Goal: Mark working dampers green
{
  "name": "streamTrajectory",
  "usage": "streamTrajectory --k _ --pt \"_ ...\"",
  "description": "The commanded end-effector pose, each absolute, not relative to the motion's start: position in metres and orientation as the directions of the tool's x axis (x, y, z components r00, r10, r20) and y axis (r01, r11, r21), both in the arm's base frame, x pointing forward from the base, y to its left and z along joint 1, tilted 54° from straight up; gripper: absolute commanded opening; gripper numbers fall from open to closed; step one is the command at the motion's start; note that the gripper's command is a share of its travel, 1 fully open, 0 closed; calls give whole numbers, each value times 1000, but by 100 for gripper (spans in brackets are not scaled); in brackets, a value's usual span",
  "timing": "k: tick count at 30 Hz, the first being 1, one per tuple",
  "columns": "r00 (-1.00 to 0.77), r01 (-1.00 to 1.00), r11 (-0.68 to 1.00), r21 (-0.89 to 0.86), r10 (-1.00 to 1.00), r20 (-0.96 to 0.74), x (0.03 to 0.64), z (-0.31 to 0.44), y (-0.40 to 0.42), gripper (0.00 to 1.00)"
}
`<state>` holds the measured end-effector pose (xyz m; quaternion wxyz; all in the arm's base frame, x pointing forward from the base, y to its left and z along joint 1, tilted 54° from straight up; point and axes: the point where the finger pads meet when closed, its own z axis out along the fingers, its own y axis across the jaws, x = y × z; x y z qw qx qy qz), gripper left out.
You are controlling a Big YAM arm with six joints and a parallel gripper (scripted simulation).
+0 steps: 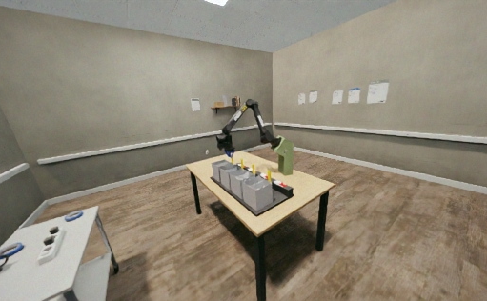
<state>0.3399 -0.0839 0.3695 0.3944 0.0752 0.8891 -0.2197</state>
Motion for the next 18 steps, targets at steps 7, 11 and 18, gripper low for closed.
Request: streamTrajectory --k 7,11,18 --pt "-658 315 894 -317 -35 -752 347 383 -79 36" --pt "-670 314 899 -304 -16 -742 367 373 -46 36" --pt "-679 313 900 -302 -10 -734 390 351 10 36"
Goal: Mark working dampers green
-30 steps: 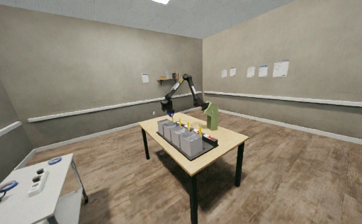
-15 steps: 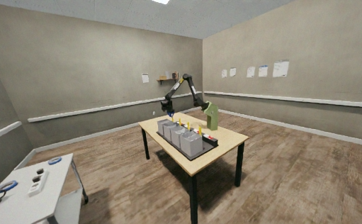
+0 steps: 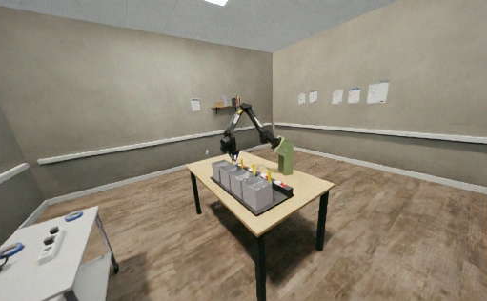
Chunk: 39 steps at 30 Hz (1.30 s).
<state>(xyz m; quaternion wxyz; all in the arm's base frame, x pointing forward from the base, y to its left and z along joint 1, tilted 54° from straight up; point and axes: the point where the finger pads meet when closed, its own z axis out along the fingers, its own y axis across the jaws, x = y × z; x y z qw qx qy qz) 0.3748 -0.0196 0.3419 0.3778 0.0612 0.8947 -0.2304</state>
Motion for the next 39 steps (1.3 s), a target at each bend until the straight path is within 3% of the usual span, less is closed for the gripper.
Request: streamTrajectory --k 1,8,39 --pt "-679 313 900 -303 -11 -734 393 347 21 36" --pt "-663 309 898 -313 -33 -748 402 325 90 36" --pt "-666 316 894 -317 -29 -745 397 319 83 36"
